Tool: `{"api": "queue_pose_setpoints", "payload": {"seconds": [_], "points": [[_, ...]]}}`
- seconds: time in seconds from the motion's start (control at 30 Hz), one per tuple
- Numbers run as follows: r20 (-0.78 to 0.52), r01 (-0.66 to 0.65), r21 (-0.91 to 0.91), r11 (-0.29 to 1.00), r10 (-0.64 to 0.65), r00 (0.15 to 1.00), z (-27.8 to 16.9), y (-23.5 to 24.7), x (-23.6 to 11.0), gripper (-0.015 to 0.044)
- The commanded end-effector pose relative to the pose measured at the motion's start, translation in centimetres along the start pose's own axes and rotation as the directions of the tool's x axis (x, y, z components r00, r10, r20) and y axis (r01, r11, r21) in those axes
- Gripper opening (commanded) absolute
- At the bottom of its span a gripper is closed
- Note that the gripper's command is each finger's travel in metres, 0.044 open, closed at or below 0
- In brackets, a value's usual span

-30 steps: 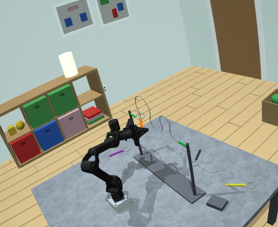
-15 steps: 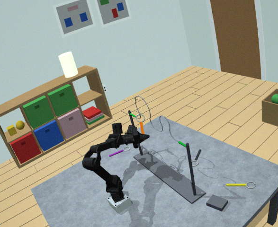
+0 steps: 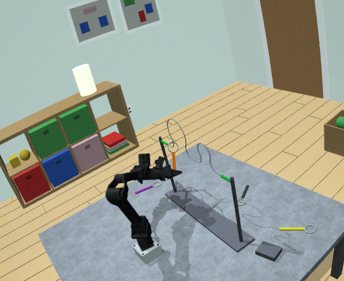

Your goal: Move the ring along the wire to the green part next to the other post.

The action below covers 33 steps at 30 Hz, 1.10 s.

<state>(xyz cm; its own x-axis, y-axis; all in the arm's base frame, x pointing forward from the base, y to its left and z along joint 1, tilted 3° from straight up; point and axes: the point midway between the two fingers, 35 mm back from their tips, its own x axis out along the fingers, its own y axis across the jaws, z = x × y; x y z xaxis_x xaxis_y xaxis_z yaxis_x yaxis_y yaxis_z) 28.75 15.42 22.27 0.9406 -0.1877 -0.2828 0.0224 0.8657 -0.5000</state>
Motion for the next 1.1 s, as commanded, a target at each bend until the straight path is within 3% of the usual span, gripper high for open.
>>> {"api": "queue_pose_setpoints", "payload": {"seconds": [0.0,0.5,1.07], "points": [[-0.007,-0.038,0.088,0.995,0.039,0.999,0.2,1.4,-0.2,-0.0150],[-0.014,-0.151,0.356,0.922,0.167,0.986,1.4,6.2,-1.4,-0.0150],[-0.004,-0.196,0.470,0.860,0.224,0.975,2.9,9.0,-2.5,-0.0150]]}}
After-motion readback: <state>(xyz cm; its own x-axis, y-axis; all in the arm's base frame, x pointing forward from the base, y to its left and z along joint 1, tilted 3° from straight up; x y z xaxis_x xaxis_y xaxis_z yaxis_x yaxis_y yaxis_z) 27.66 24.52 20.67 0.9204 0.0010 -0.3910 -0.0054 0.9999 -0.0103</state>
